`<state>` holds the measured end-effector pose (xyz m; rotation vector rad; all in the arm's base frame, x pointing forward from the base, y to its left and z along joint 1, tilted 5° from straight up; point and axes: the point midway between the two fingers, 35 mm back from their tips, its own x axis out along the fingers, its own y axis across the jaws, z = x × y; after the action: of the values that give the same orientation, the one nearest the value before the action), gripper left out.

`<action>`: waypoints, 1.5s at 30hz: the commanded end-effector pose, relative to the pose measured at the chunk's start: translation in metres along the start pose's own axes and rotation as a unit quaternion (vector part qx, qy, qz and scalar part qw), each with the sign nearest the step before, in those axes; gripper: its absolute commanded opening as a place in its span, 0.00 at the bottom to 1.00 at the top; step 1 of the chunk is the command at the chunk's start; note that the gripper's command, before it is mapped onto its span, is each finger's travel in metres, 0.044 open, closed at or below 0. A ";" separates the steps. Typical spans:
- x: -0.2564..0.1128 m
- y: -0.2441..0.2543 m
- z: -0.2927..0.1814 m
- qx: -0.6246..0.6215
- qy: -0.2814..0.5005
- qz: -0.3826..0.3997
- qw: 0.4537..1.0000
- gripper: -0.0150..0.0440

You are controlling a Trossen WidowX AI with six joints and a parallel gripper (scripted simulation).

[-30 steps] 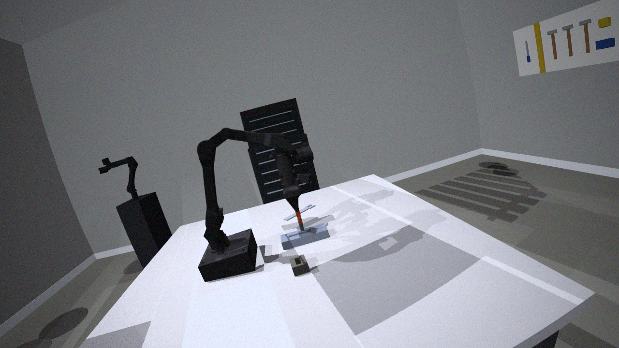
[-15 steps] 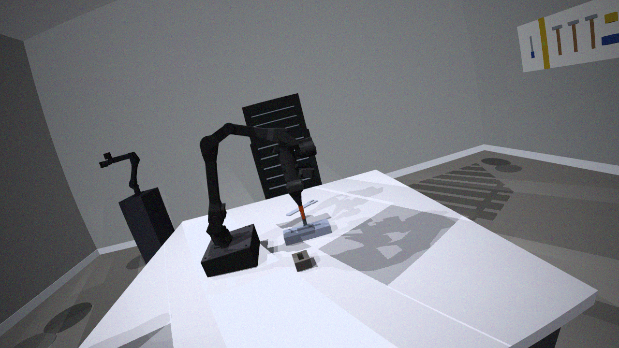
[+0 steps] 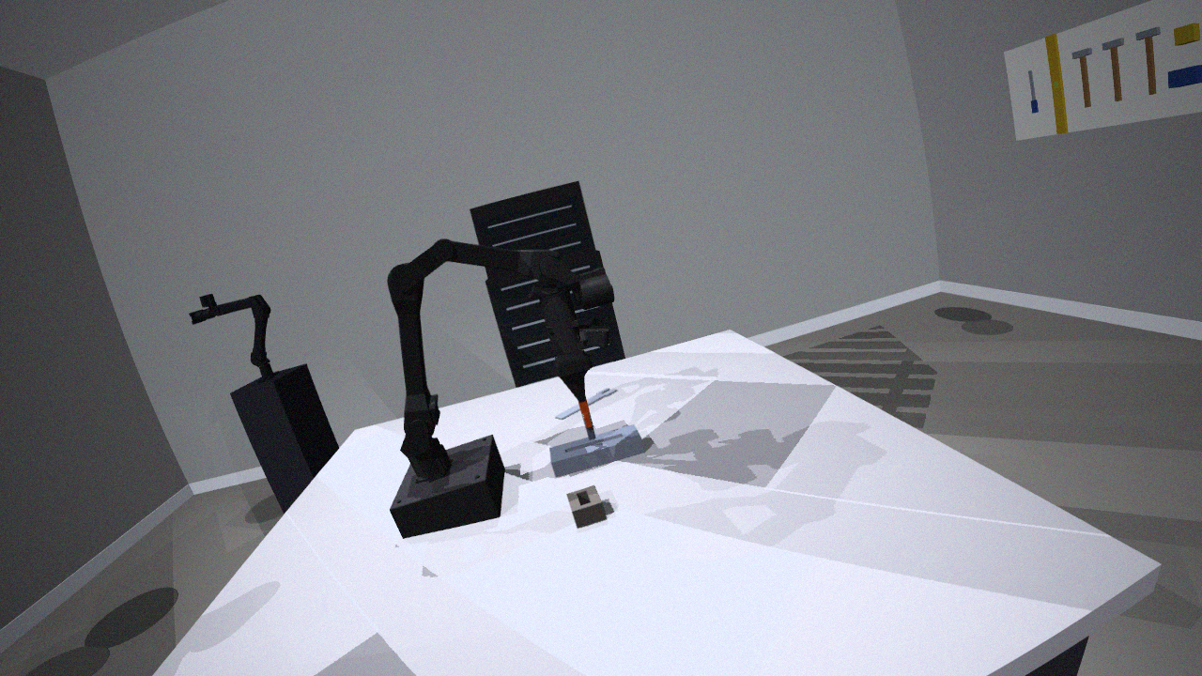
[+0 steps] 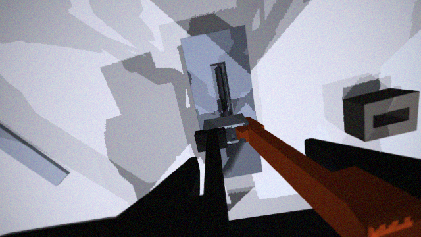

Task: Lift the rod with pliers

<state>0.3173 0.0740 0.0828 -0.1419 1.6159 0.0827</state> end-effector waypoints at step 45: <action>0.038 0.001 0.001 -0.001 -0.002 0.002 1.000 0.80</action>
<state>0.3160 0.0732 0.0479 -0.1402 1.6137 0.0819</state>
